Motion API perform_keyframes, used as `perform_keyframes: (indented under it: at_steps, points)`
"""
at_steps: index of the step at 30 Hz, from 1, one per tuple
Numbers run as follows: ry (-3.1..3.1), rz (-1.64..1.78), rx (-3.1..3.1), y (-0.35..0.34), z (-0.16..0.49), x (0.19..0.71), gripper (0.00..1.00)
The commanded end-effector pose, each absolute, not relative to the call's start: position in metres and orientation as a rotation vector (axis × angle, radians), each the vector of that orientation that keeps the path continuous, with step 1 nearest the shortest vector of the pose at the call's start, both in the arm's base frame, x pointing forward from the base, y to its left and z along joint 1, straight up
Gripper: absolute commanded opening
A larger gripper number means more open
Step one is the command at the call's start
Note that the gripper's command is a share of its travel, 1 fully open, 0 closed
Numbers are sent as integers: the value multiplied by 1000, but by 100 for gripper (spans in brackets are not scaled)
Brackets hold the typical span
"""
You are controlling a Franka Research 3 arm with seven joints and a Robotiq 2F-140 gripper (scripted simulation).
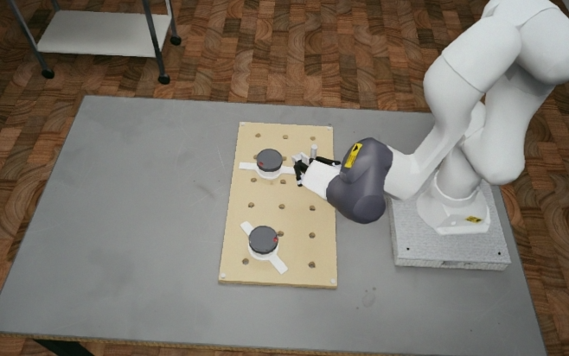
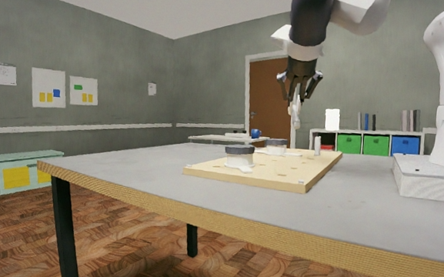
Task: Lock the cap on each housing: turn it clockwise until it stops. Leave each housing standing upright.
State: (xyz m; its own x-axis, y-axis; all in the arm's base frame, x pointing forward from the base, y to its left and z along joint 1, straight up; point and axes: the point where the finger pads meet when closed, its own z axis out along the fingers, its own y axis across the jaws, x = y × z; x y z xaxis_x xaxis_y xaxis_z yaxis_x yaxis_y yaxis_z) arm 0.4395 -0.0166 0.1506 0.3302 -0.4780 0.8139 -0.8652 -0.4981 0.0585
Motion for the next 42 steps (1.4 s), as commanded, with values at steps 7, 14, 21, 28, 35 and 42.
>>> perform_keyframes:
  at_steps: [7, 14, 21, 28, 35, 42]
  points:
    - [-1165, 1174, 1917, -30, 147, 432, 10]
    - [-1112, 1292, 1833, -25, 152, 437, 10]
    - [-1095, 1356, 1802, -20, 155, 441, 10]
    - [-1082, 1381, 1756, -22, 155, 441, 10]
    - [-1029, 1454, 1651, -24, 154, 441, 10]
    - [-932, 1566, 1526, -21, 155, 441, 10]
